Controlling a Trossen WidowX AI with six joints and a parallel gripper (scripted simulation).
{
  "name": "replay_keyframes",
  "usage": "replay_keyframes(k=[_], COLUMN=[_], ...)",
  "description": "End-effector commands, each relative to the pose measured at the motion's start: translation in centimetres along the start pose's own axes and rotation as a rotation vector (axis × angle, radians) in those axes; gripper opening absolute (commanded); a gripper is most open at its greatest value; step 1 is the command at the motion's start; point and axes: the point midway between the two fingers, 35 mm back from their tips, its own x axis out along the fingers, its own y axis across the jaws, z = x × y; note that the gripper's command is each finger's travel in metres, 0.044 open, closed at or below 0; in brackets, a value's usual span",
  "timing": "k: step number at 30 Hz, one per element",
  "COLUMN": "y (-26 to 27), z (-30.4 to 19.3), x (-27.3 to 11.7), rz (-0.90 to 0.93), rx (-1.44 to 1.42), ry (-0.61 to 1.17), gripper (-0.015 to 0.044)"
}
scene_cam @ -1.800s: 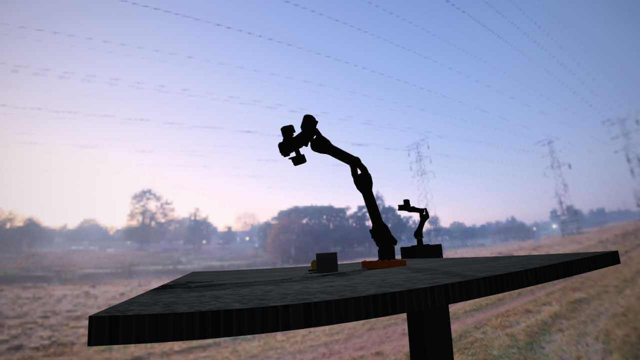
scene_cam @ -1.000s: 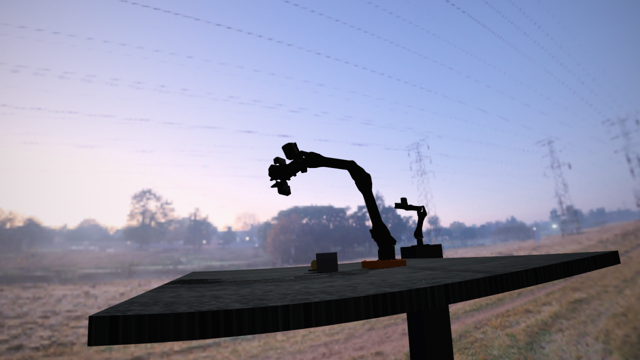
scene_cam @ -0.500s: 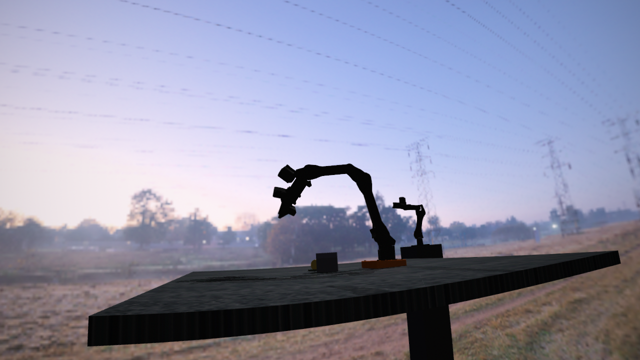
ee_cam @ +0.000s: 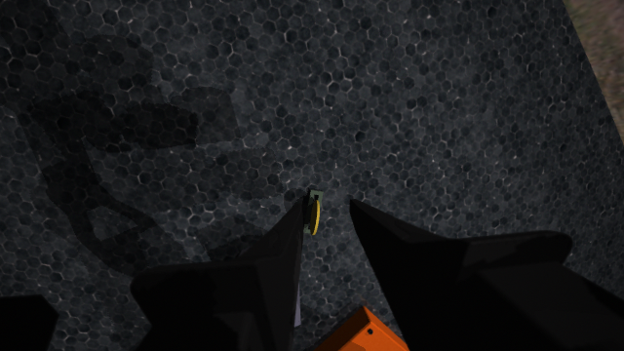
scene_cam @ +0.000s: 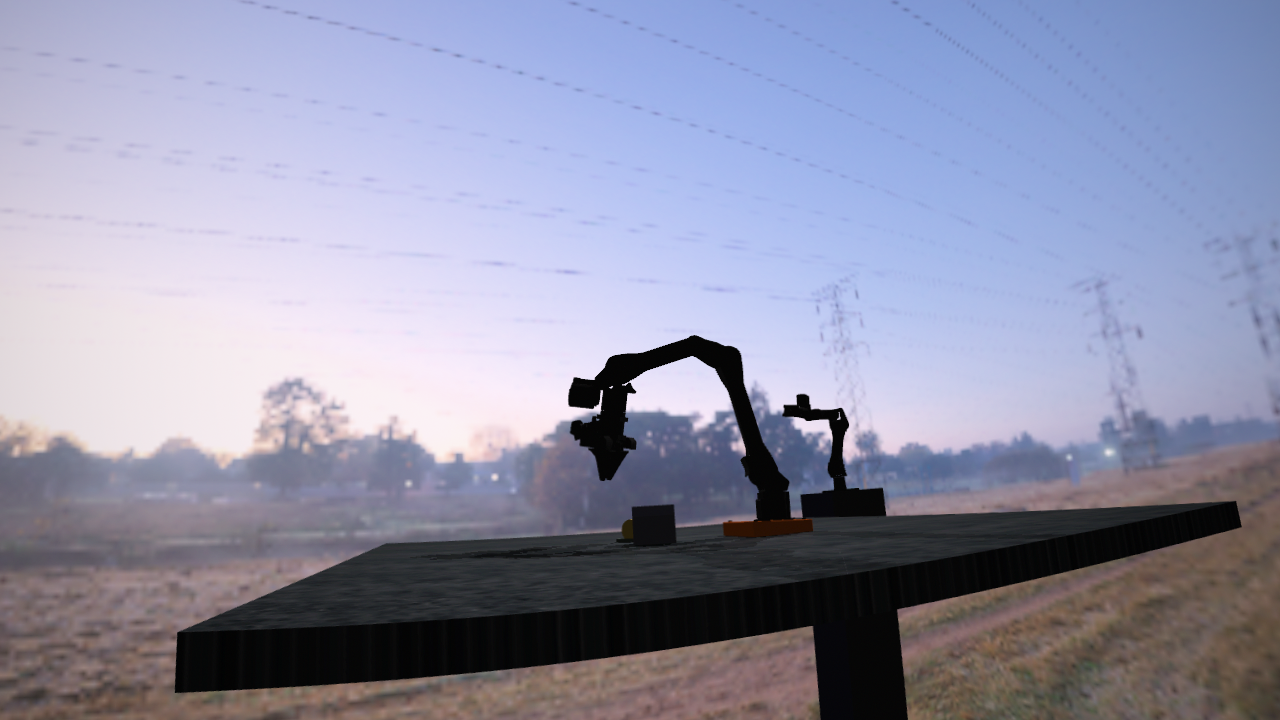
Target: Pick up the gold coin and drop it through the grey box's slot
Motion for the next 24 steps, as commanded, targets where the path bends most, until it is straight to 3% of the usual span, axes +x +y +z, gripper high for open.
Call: replay_keyframes(k=[1,12,17,24], y=[-0.5,-0.5,-0.3,-0.2], z=[-4.5,-5.3,-5.9,-6.0], x=[1.5,1.3,4.6,5.2], rz=[0.038,0.037,0.037,0.037], rx=[0.253,0.253,0.253,0.253], ry=[0.208,0.209,0.209,0.209], gripper=[0.0161,0.0161,0.0161,0.0161])
